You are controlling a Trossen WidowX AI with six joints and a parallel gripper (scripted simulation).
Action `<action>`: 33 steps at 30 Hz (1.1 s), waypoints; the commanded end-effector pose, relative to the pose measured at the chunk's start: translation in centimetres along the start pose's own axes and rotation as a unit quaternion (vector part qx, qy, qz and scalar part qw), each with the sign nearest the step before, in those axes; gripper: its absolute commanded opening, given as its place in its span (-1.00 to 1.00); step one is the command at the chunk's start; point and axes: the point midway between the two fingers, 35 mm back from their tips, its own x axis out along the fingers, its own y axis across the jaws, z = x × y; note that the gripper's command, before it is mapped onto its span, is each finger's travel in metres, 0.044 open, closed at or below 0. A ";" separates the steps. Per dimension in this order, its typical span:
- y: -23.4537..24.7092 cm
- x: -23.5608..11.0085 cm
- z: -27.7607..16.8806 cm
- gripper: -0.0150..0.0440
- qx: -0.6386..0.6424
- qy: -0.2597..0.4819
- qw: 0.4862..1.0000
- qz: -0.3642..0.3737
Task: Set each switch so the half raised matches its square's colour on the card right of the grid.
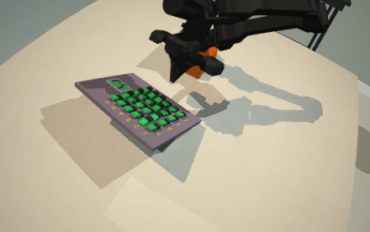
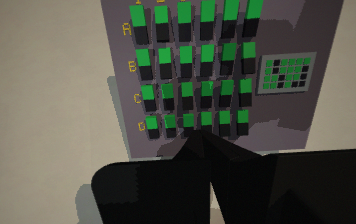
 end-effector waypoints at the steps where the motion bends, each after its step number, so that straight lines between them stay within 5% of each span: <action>1: 0.3 0.1 -1.2 -0.49 0.003 -0.001 1.000 0.002; 8: 0.4 3.5 -1.0 -0.49 0.002 0.011 1.000 0.003; 33: 0.4 5.5 -1.0 -0.49 0.002 0.011 1.000 0.003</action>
